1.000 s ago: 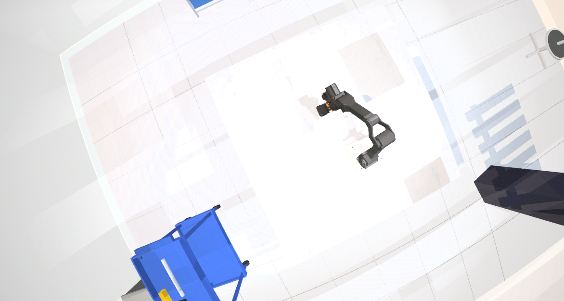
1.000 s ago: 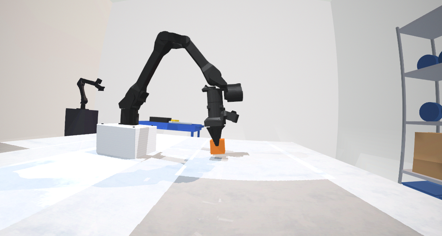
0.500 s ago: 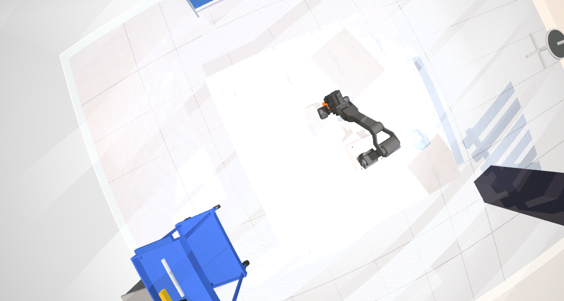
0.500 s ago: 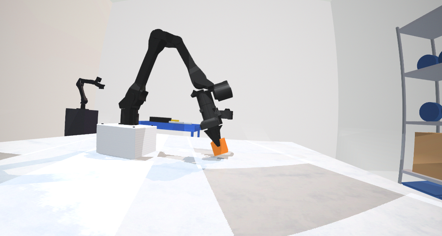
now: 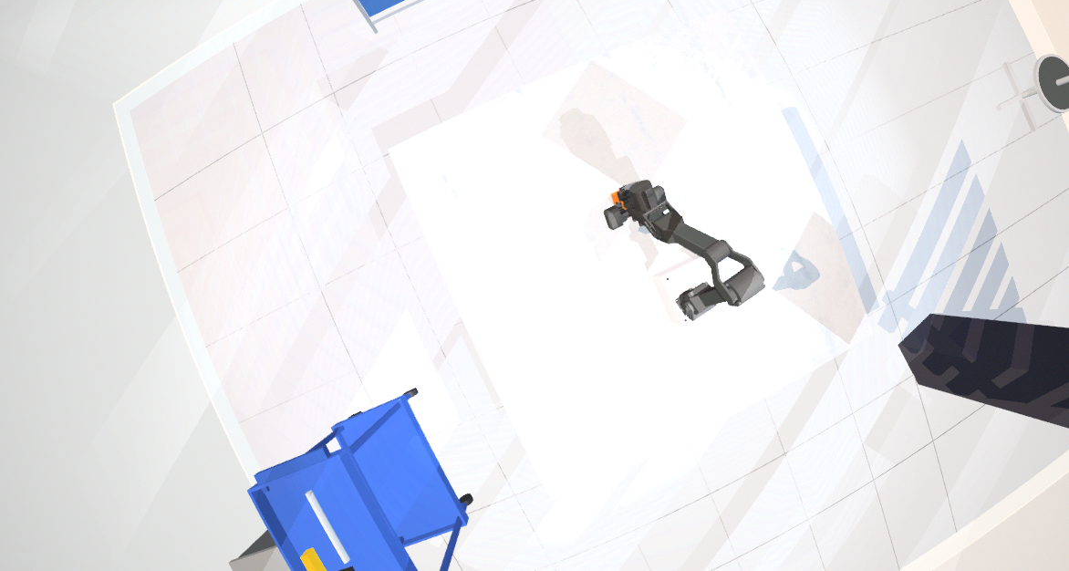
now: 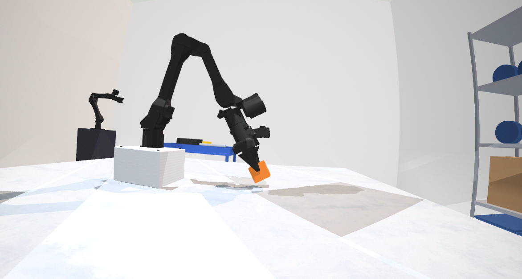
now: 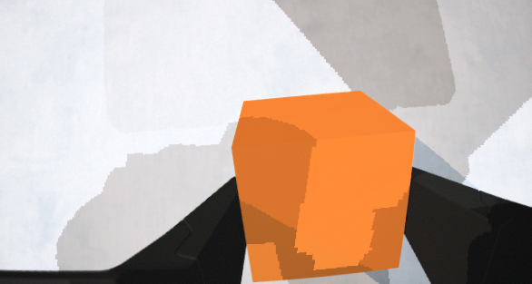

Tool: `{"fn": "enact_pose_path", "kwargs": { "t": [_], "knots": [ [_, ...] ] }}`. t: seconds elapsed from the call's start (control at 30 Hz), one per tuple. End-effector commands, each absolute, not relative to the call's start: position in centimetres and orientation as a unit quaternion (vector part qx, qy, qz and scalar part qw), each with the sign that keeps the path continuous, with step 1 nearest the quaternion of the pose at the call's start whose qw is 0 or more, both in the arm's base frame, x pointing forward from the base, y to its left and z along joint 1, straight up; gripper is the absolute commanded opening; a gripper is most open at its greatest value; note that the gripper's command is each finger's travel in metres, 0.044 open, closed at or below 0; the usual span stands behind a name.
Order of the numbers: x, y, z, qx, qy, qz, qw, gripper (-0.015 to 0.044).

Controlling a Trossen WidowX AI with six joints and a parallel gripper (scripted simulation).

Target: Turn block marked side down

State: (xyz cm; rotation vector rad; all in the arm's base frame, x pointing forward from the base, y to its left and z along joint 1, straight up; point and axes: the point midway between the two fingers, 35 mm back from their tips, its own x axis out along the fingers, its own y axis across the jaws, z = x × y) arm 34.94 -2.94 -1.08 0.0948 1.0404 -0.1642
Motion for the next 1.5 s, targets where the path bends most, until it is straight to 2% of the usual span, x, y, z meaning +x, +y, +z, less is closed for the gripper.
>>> {"fn": "enact_pose_path", "kwargs": {
  "t": [0.0, 0.7, 1.47],
  "knots": [
    [35.2, -3.0, -1.1, 0.045, 0.481, -0.083, 0.872, 0.0000],
    [36.2, -3.1, -4.3, 0.031, 0.351, -0.088, 0.932, 0.0000],
    [34.7, -3.0, -3.6, 0.022, 0.239, -0.091, 0.967, 0.0000]
  ]
}}
